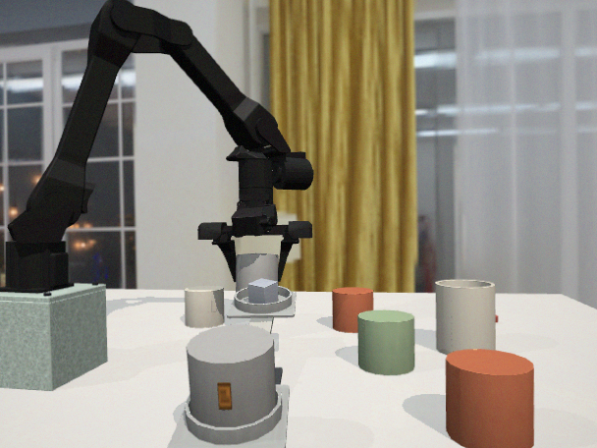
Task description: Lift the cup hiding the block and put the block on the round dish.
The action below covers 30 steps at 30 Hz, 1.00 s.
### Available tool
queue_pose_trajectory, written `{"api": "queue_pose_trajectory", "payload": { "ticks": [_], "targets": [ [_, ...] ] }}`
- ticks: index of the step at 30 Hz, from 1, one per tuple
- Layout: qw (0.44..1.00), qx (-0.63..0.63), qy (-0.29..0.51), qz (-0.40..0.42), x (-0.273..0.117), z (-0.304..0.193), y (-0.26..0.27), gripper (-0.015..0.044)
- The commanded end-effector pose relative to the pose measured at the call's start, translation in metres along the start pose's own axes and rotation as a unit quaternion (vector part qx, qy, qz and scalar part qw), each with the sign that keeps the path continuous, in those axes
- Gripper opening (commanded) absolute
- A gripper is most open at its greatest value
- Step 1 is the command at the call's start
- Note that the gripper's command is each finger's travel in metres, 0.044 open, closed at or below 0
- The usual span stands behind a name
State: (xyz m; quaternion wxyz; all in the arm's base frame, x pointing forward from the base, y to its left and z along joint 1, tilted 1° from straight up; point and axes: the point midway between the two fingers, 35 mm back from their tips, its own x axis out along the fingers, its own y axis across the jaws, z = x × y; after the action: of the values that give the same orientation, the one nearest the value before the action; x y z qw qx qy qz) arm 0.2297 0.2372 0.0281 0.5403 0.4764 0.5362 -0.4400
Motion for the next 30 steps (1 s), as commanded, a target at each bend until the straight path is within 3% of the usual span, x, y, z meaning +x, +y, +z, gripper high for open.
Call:
{"api": "queue_pose_trajectory", "payload": {
  "ticks": [1, 11, 29, 30],
  "targets": [
    [1.0, 0.004, -0.002, 0.0, 0.007, -0.005, -0.005, 0.0],
    [1.0, 0.004, -0.002, 0.0, 0.045, -0.005, -0.005, 0.0],
    [1.0, 0.004, -0.002, 0.0, 0.067, -0.005, -0.005, 0.0],
    [1.0, 0.001, 0.0, 0.0, 0.061, -0.006, -0.004, 0.0026]
  ]
}}
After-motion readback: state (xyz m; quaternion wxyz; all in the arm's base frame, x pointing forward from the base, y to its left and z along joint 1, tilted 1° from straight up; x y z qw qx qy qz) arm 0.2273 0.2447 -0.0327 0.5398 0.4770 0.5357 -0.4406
